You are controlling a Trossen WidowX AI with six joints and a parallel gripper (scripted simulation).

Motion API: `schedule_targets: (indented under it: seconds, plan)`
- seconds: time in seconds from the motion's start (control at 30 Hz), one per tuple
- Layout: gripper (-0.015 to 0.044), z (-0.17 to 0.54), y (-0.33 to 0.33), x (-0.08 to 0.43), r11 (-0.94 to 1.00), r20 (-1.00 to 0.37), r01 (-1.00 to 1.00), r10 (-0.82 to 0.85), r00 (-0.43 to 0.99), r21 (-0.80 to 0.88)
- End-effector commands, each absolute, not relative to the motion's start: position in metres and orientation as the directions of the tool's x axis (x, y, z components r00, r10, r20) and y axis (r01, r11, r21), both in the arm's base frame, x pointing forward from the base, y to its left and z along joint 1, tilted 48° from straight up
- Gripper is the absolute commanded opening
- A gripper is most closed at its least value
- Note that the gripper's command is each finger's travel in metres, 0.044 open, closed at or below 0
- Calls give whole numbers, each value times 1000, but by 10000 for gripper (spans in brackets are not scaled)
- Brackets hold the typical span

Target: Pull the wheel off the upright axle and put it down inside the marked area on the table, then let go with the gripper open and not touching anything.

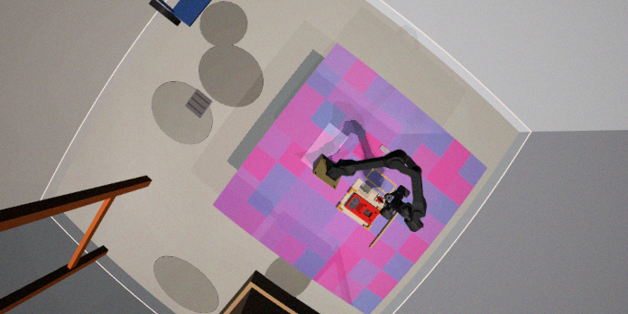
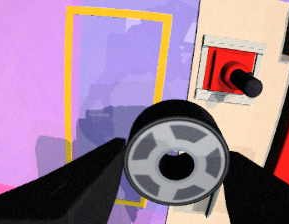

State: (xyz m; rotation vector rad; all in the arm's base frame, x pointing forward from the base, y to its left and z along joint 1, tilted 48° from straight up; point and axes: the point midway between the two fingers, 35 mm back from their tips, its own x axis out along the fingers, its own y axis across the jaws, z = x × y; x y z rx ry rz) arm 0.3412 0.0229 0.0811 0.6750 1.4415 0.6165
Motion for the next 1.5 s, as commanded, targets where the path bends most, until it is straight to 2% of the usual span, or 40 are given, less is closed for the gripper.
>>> schedule_targets:
  seconds: [0.0, 0.5, 1.47]
  plan:
    - [0, 93, 34, 330, 670, -671, 30, 741, 36, 741]
    - [0, 115, 56, 306, 669, -670, 28, 742, 35, 743]
    - [0, 48, 132, 309, 666, -667, 28, 744, 36, 745]
